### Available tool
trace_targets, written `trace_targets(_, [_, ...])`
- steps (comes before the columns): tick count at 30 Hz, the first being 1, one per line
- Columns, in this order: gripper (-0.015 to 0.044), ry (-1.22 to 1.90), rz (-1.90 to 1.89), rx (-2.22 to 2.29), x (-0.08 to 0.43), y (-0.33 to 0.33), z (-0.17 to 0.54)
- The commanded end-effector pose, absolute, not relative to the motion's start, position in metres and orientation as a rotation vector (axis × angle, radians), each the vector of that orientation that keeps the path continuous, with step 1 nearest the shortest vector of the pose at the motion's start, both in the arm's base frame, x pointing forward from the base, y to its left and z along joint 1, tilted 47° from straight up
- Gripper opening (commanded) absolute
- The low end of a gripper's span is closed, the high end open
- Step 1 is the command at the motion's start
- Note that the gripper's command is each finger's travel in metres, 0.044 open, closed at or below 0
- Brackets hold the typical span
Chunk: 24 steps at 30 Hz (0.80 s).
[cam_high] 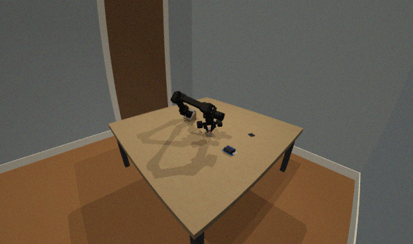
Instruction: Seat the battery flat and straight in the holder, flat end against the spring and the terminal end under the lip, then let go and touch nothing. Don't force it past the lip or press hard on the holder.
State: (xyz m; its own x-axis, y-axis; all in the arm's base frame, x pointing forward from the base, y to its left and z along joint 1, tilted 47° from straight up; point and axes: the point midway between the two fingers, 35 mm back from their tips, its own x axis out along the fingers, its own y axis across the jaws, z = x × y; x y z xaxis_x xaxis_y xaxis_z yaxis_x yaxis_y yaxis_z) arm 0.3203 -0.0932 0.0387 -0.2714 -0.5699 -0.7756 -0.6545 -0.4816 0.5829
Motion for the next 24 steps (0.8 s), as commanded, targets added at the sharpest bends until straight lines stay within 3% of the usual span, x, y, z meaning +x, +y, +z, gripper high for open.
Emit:
trace_targets(1, [0.008,1.577,1.85,-1.901,0.3242,-0.0968,0.0382])
trace_targets(24, [0.008,1.608,1.761,-2.055,0.3194,-0.0961,0.036])
